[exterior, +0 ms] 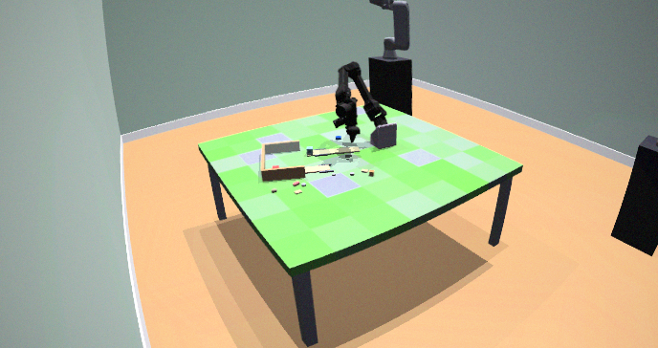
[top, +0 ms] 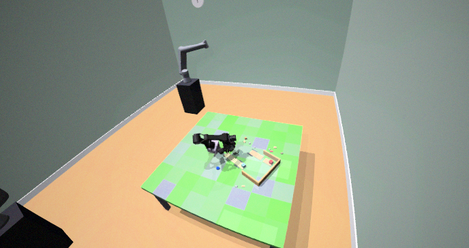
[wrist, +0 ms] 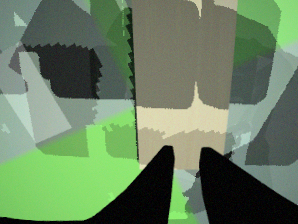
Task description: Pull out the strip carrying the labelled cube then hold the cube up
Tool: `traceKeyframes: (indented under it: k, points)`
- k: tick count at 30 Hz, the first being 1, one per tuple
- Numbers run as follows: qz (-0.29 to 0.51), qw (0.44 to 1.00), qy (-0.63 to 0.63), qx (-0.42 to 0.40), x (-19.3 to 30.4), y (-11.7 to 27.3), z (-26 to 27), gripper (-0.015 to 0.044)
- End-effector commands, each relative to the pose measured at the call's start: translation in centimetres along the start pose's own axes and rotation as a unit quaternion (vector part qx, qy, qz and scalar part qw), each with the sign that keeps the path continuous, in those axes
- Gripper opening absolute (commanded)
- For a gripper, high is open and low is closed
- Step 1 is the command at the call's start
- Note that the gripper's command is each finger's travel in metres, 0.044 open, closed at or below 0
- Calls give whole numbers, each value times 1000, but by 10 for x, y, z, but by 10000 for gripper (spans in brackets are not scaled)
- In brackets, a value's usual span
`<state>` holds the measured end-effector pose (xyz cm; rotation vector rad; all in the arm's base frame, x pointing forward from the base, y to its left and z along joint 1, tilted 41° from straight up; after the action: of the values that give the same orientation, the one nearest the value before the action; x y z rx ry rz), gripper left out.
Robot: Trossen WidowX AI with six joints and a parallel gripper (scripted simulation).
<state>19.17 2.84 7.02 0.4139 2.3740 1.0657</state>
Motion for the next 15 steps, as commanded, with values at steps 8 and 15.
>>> traceKeyframes:
  k: [8, 15]
  points:
    - [-1, 999, -41, 3, -42, 6, 9, 341]
    - [-1, 999, -42, 2, -68, 11, 15, 440]
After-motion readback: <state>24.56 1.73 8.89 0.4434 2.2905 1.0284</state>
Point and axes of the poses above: the point midway between the two fingers, 35 mm back from their tips, its own y axis back along the fingers, its own z axis across the jaws, x = y × z, the point moved 9 cm from there along y, back along the fingers, and after that the axes turned 6 degrees about -y, right-handed, at the moved point
